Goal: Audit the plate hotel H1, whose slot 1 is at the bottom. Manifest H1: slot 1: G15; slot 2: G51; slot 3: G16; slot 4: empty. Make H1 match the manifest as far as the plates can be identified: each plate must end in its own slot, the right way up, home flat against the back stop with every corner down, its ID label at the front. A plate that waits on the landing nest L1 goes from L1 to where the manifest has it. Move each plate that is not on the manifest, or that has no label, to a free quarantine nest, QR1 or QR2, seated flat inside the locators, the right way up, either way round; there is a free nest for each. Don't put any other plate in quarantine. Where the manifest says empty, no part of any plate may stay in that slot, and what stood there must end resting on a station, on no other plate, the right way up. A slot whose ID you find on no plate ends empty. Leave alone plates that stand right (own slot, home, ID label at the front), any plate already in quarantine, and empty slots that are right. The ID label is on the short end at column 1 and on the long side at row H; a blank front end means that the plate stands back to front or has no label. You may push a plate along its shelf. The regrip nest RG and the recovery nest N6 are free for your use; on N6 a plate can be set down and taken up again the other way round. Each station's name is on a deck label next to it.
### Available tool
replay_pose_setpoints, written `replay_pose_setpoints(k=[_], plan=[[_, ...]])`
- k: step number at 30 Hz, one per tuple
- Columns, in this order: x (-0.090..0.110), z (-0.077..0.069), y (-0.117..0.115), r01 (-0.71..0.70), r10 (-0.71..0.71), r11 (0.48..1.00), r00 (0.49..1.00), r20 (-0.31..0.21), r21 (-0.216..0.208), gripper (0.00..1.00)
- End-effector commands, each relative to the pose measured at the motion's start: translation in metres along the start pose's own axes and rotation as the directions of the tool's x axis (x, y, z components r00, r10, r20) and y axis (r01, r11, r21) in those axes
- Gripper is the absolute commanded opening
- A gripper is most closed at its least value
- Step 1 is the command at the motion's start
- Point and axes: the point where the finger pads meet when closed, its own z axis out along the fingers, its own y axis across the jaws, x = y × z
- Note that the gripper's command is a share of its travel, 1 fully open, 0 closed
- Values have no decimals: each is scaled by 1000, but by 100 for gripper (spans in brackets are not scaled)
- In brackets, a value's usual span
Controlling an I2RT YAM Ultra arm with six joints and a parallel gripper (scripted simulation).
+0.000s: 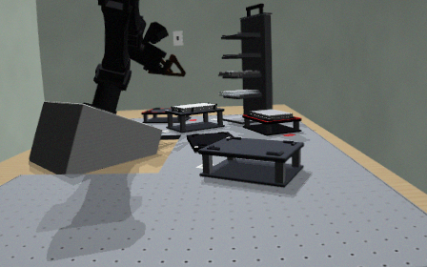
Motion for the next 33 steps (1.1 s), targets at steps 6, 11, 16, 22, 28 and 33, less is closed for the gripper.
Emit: replay_pose_setpoints(k=[6, 11, 16, 22, 28, 33], plan=[[-9, -8, -6, 41, -41, 999, 999, -18, 28, 100], [-20, -14, -5, 41, -41, 999, 999, -18, 28, 100], [-32, -20, -4, 41, -41, 999, 999, -18, 28, 100], [-41, -26, -4, 41, -41, 999, 999, -18, 28, 100], [-55, -33, -3, 42, -41, 999, 999, -19, 28, 100], [-55, -33, -3, 42, -41, 999, 999, -19, 28, 100]])
